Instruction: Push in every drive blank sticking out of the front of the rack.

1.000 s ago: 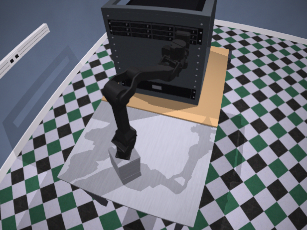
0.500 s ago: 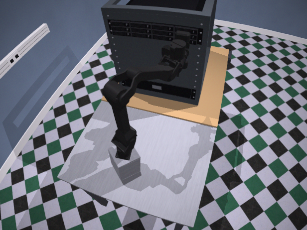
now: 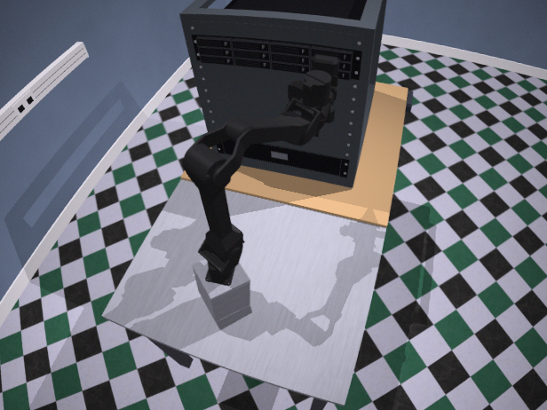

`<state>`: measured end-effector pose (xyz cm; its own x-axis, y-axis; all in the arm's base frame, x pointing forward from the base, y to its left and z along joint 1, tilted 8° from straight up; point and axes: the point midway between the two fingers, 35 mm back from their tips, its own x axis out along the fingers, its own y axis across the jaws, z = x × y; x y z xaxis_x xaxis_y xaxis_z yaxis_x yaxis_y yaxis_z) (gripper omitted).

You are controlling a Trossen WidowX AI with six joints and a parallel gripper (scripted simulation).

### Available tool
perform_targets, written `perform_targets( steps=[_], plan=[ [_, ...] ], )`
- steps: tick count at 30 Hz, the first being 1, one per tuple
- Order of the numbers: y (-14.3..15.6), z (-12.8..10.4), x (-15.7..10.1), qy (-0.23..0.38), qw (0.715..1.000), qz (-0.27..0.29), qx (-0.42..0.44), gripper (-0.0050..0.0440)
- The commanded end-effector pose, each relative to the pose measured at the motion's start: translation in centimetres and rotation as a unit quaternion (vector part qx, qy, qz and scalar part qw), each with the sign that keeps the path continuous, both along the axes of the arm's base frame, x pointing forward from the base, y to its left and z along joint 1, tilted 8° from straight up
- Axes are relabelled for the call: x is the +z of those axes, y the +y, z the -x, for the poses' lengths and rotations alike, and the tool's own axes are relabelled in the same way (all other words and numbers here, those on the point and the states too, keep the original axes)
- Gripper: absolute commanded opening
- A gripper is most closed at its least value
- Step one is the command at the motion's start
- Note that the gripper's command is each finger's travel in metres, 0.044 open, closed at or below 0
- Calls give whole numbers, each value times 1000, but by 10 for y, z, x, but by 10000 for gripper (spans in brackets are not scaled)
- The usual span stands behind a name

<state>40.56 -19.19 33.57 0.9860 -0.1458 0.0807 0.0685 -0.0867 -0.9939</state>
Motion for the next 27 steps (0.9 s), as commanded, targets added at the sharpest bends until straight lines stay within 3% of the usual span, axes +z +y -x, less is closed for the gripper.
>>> perform_targets(
  steps=[1, 6, 15, 27],
  plan=[
    [0, -1, 11, -10, 1000, 8, -3, -50],
    [1, 10, 10, -10, 1000, 8, -3, -50],
    [8, 54, 5, -10, 1000, 8, -3, -50],
    [9, 56, 5, -10, 1000, 8, -3, -50]
  ],
)
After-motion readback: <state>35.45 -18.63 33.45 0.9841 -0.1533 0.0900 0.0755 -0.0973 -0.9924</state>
